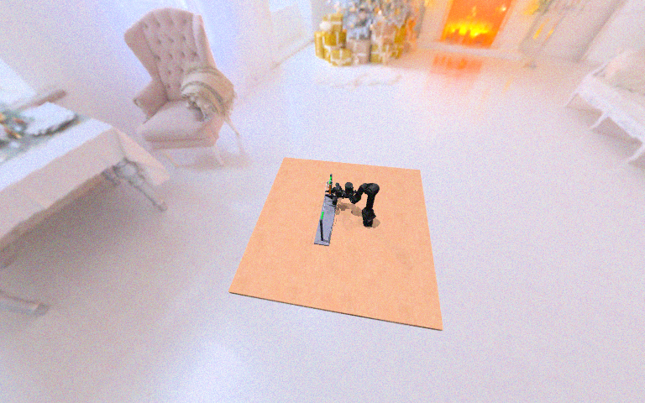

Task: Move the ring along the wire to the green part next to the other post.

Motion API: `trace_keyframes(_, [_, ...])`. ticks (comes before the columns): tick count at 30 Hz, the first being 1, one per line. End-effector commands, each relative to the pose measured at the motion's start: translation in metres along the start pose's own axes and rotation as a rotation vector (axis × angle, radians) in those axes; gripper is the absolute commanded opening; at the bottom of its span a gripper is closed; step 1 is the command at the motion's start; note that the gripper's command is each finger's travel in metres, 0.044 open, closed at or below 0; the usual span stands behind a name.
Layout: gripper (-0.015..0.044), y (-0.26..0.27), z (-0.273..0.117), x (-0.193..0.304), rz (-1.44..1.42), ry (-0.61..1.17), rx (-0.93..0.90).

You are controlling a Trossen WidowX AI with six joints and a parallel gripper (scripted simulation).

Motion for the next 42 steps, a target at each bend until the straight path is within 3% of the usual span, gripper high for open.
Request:
trace_keyframes(1, [0.016, -0.001, 0.0, 0.0, 0.006, -0.001, 0.005])
trace_keyframes(5, [0.016, -0.001, 0.0, 0.0, 0.006, -0.001, 0.005])
trace_keyframes(17, [-0.015, 0.0, 0.0, 0.0, 0.0, 0.0, 0.0])
trace_keyframes(42, [-0.015, 0.002, -0.001, -0.011, 0.006, -0.004, 0.011])
Point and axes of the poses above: the point midway between the two fingers, 35 mm back from their tips, its own z axis out along the fingers, its own y axis across the jaws, x = y × z, the point moved 4 cm from there along -z, back along the fingers, and after that the axes turned 8 degrees about z, right-handed, at the moved point
